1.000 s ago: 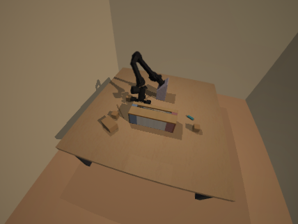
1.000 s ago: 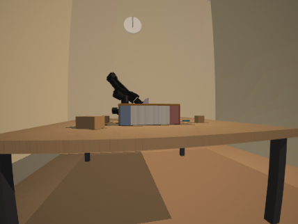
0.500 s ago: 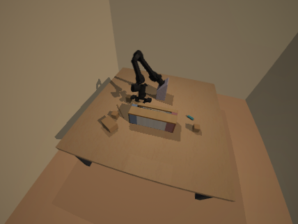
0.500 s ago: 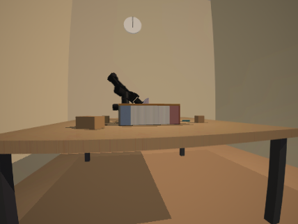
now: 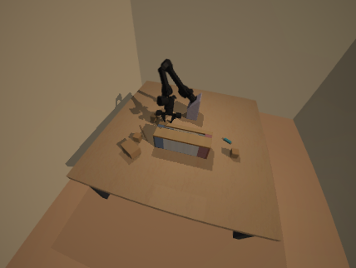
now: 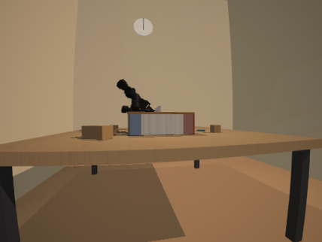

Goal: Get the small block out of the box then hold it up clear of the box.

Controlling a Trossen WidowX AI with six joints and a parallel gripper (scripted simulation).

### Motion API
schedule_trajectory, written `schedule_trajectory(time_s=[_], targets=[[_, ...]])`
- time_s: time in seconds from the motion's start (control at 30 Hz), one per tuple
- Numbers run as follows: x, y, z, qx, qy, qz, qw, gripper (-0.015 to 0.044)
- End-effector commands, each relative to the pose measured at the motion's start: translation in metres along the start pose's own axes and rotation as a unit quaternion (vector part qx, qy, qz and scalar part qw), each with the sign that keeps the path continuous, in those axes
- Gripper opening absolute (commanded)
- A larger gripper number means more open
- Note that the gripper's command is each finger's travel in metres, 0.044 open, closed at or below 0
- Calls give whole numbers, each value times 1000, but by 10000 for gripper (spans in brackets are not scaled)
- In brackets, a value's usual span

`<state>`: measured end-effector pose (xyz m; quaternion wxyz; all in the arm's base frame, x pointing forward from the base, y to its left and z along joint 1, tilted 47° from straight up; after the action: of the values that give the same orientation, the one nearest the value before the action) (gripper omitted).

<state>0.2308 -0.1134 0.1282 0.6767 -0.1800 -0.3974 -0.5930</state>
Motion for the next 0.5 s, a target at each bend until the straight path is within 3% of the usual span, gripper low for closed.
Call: schedule_trajectory(time_s=[0.0,0.47], targets=[[-1,1,4,-3,-2,72,997,0],[-8,2,14,-14,1,346,938,0]])
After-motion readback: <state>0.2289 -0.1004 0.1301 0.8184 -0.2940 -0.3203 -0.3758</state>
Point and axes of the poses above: the point midway between the two fingers, 35 mm back from their tips, its own z axis back along the fingers, its own x axis across the jaws, y = z × x, the point moved 7 cm from there along z, back along the fingers, and after that the axes turned 6 degrees about -z, right-handed, at the moved point
